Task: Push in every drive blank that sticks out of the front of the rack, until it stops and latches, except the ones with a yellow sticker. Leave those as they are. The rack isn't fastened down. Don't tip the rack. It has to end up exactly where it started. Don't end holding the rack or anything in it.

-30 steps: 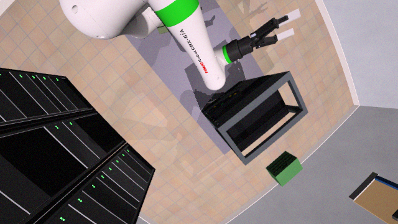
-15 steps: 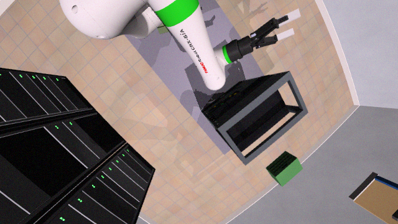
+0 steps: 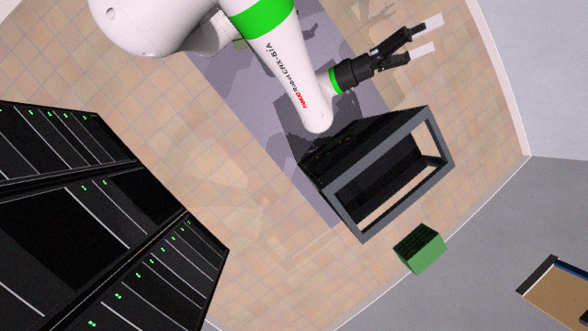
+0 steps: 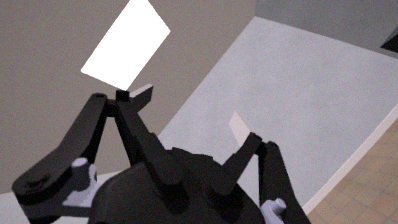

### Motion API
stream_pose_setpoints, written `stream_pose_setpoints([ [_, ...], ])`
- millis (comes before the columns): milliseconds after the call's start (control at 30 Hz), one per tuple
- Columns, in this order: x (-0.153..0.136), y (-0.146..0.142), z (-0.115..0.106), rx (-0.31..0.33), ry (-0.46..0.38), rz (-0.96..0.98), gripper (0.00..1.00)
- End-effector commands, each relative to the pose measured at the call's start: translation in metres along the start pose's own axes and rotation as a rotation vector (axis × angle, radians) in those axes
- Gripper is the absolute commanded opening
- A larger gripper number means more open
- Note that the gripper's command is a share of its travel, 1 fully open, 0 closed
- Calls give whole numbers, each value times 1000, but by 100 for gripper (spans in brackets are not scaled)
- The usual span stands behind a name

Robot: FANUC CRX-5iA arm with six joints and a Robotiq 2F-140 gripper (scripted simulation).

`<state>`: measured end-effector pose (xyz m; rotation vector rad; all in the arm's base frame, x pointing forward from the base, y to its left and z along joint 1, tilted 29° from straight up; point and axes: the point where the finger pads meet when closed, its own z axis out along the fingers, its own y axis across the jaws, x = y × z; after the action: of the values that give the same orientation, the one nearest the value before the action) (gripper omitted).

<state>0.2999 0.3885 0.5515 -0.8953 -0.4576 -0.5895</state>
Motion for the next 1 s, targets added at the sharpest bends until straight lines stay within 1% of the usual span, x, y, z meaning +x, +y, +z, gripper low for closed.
stream_pose_setpoints([
  [0,0,0,0,0,0,0,100],
  [567,1,0,-2,-3,5,-1,100],
  [700,3,1,-8,-14,22,-6,100],
  [867,8,2,-24,-42,66,-17,100],
  [933,8,2,-24,-42,66,-17,100],
  [967,9,2,-29,-49,78,-20,100],
])
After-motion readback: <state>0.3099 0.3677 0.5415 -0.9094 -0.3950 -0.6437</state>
